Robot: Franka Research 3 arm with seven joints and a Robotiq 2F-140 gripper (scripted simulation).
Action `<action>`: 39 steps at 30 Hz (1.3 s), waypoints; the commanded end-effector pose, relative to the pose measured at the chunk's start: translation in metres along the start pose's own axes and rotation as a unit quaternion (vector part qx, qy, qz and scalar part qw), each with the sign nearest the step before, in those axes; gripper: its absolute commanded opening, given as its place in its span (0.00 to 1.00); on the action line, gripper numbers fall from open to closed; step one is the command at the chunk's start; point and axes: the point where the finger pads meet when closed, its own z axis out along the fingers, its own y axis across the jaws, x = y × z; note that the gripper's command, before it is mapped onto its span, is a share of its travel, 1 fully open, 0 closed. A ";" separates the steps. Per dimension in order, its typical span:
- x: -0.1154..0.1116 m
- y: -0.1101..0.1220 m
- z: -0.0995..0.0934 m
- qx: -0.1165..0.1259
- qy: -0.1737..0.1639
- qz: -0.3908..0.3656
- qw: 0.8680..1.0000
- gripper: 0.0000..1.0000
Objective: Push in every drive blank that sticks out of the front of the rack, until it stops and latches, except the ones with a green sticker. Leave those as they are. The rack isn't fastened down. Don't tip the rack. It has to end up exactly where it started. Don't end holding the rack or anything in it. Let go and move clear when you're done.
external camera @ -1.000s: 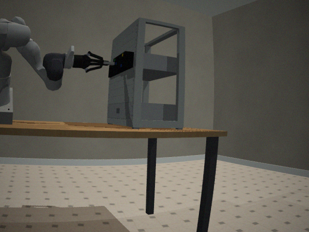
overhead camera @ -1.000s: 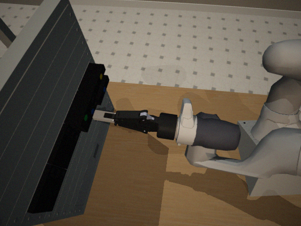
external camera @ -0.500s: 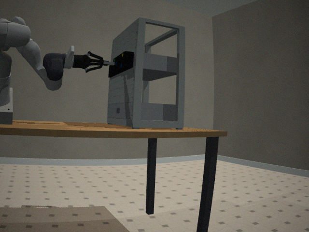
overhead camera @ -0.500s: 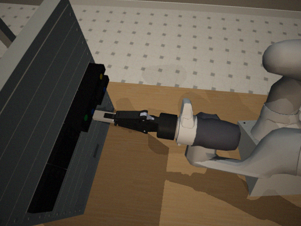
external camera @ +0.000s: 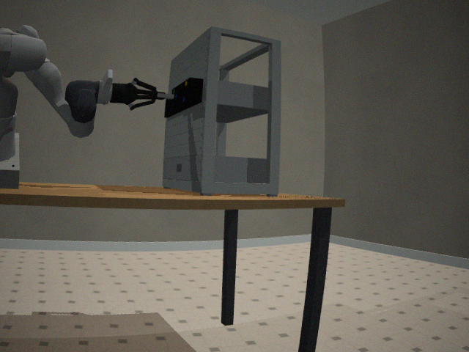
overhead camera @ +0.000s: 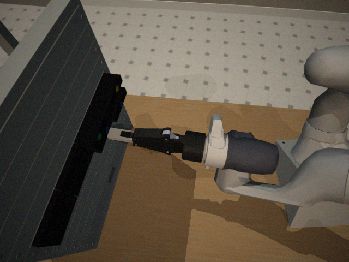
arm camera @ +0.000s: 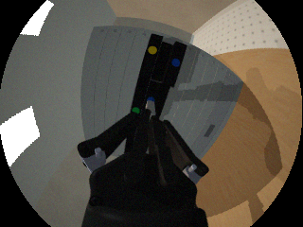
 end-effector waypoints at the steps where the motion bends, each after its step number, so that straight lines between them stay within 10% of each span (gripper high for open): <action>1: 0.000 0.000 0.002 0.000 0.000 -0.002 1.000 0.00; 39: 0.000 0.000 0.002 0.000 0.000 -0.002 1.000 0.00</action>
